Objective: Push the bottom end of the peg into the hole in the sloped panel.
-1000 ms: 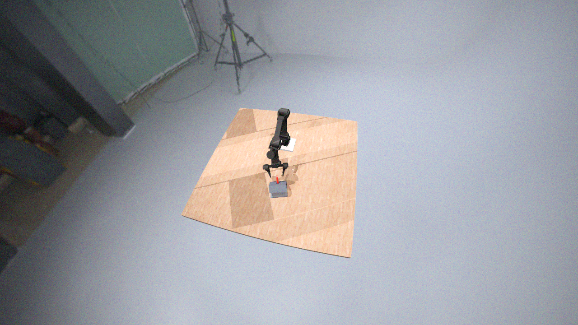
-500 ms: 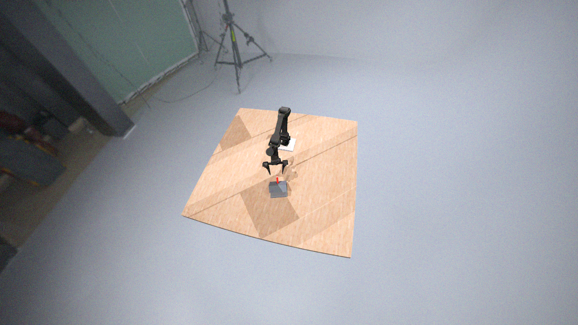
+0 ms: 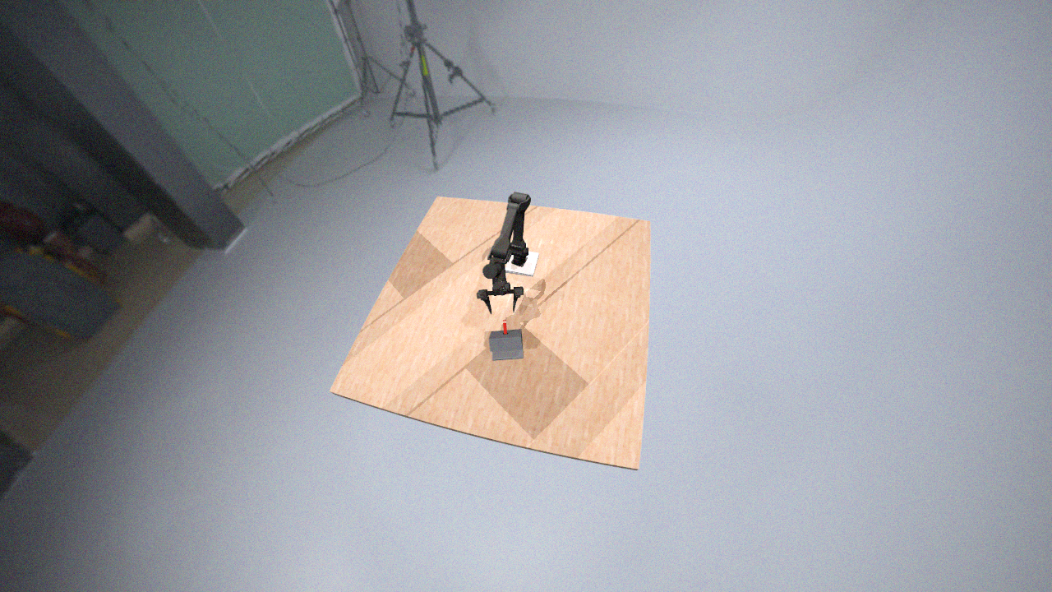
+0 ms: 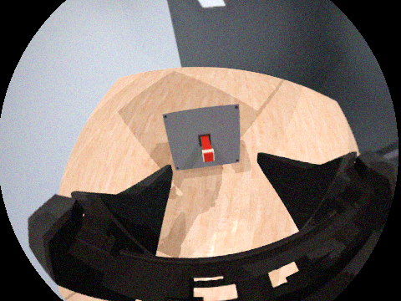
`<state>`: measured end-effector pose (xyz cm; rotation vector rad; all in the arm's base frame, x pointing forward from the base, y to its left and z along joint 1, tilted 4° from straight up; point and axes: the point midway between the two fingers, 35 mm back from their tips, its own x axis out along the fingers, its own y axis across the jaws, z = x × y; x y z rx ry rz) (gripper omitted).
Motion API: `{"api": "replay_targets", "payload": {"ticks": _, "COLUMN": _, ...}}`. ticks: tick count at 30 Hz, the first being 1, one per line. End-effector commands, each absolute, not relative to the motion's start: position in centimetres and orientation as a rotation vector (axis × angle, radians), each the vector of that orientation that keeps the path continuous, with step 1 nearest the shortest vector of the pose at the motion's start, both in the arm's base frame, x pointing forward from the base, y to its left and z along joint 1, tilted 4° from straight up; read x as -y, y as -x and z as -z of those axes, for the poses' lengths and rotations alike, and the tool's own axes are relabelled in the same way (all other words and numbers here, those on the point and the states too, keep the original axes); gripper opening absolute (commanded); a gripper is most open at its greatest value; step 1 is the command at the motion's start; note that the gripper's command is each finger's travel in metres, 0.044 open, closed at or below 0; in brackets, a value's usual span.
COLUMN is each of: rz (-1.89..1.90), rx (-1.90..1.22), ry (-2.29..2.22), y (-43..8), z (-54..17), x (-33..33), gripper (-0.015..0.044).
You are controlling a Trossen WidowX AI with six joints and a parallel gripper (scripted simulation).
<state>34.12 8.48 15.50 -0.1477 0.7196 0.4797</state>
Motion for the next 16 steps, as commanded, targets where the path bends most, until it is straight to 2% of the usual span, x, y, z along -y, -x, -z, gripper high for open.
{"api": "replay_targets", "payload": {"ticks": 1, "rz": -0.481, "rx": -0.709, "ry": 0.15, "y": -33.6, "z": -16.2, "x": -8.2, "gripper": 0.044}}
{"api": "replay_targets", "payload": {"ticks": 16, "rz": -0.48, "rx": -0.711, "ry": 0.15, "y": -32.4, "z": -17.2, "x": -7.4, "gripper": 0.044}}
